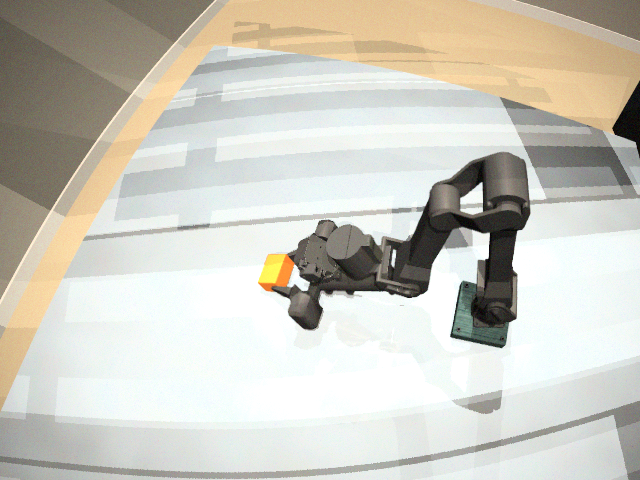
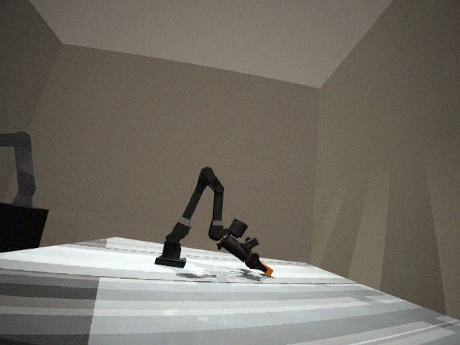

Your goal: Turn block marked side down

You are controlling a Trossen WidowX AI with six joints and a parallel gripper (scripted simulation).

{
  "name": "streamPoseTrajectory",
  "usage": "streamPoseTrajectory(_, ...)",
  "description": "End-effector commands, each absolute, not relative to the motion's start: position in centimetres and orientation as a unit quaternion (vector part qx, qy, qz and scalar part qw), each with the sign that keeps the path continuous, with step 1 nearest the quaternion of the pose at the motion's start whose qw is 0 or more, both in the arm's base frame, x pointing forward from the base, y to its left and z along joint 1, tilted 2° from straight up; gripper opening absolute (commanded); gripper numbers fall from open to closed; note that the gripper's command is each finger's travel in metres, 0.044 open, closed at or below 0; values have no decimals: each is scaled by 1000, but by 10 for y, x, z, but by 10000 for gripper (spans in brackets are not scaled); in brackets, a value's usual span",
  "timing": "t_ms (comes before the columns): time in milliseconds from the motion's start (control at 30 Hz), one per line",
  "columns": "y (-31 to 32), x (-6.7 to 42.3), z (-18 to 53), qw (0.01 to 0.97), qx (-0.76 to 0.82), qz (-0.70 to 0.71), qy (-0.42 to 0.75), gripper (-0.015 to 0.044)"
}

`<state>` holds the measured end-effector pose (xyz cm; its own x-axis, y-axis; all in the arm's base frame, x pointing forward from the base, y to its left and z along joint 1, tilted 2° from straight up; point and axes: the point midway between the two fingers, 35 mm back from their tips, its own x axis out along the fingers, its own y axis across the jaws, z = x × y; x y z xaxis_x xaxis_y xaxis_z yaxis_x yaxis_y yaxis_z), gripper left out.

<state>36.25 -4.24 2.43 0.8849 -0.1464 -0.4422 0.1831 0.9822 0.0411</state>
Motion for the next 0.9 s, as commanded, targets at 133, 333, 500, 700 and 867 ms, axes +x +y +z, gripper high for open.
streamPoseTrajectory(133, -42, 356, 29, 976, 40, -88, 195, 0)
streamPoseTrajectory(333, -42, 356, 29, 976, 40, -89, 194, 0)
streamPoseTrajectory(500, -42, 356, 29, 976, 40, -89, 194, 0)
streamPoseTrajectory(700, -42, 356, 29, 976, 40, -89, 194, 79)
streamPoseTrajectory(867, -42, 356, 29, 976, 40, -89, 194, 210)
